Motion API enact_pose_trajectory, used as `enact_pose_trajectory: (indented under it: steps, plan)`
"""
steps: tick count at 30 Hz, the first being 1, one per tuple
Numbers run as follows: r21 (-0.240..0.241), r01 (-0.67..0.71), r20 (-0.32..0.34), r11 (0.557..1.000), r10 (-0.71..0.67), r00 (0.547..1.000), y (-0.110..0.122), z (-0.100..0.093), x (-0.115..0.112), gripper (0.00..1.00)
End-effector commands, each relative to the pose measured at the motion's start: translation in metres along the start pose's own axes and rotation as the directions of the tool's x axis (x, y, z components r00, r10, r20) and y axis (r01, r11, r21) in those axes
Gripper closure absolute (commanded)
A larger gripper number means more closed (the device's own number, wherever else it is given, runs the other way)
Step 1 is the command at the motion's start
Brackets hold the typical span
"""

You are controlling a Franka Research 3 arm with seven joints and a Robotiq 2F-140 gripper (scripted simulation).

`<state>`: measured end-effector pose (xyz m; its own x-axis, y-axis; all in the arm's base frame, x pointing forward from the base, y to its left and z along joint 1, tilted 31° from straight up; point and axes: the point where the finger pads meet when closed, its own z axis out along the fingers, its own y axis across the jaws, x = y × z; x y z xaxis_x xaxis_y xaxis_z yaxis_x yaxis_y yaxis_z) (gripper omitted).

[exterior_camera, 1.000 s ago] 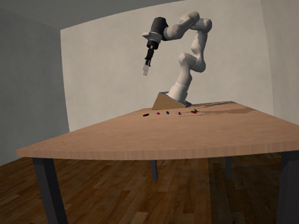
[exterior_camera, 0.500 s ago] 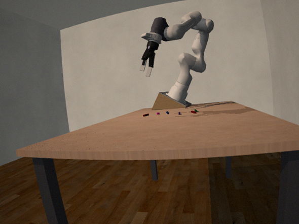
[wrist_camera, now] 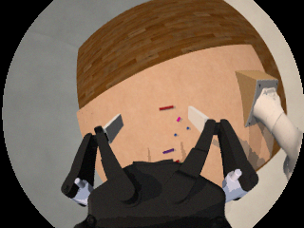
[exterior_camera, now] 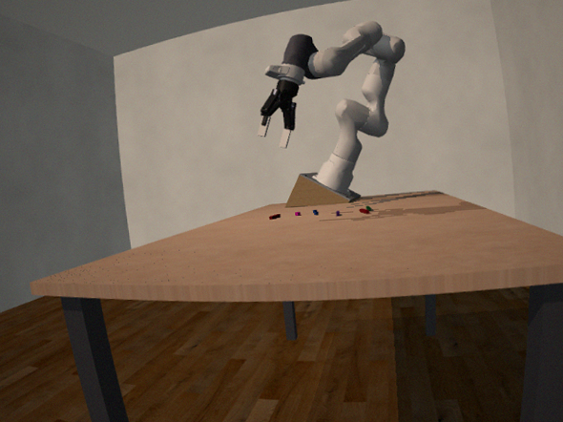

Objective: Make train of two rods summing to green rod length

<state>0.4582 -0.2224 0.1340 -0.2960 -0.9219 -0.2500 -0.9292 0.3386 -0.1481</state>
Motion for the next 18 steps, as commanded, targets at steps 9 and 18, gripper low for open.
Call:
enact_pose_trajectory:
  steps: [9, 18]
  plan:
    - [-0.021, -0.295, -0.013, 0.955, 0.294, 0.956, 0.002, 0.010, -0.003, 0.00]
    - [-0.039, -0.447, -0.020, 0.894, 0.447, 0.894, 0.005, 0.021, -0.006, 0.00]
